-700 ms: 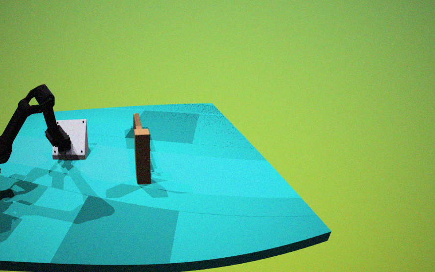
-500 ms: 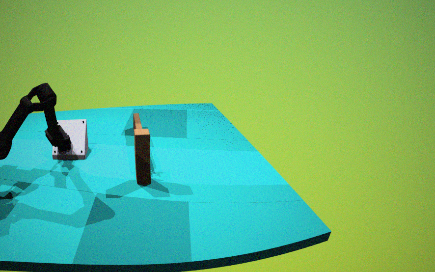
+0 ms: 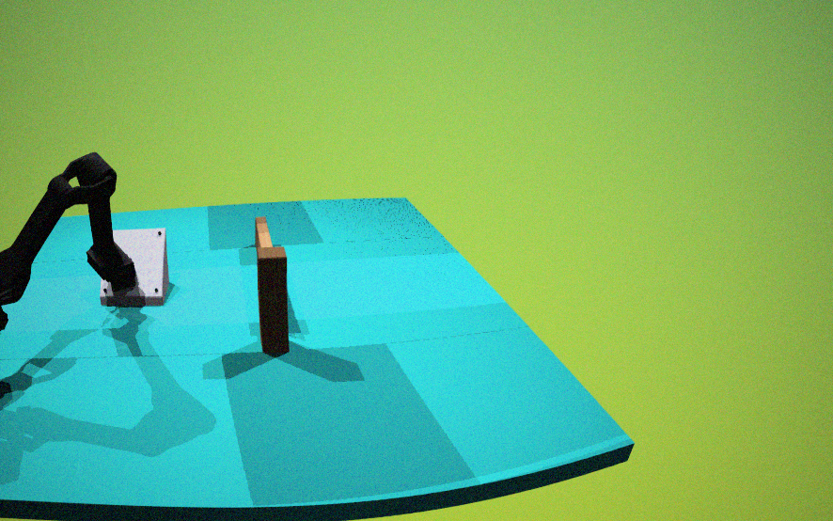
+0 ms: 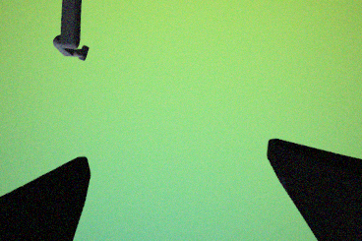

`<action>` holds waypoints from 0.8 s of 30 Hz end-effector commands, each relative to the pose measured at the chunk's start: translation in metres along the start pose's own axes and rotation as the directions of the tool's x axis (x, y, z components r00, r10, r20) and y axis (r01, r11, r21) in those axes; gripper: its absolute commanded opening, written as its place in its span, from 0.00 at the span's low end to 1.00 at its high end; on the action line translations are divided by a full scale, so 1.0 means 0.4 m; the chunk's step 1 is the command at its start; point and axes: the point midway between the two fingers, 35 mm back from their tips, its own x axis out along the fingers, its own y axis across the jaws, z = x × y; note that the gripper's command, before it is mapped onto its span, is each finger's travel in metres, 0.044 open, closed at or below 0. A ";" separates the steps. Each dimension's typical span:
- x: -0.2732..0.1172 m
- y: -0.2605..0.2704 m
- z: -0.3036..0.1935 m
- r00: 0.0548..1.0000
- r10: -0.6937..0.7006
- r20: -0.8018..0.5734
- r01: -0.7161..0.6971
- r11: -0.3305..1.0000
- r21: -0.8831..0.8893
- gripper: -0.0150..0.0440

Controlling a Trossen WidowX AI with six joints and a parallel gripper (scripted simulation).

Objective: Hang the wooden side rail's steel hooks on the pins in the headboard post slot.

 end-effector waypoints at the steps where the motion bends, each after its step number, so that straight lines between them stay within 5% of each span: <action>1: -0.088 -0.060 0.032 0.988 -0.132 0.082 0.124 0.988 0.092 1.00; 12: -0.375 -0.172 0.092 0.828 -0.474 0.299 0.353 0.856 0.377 1.00; 24: -0.683 -0.187 0.101 0.524 -0.715 0.464 0.370 0.681 0.632 1.00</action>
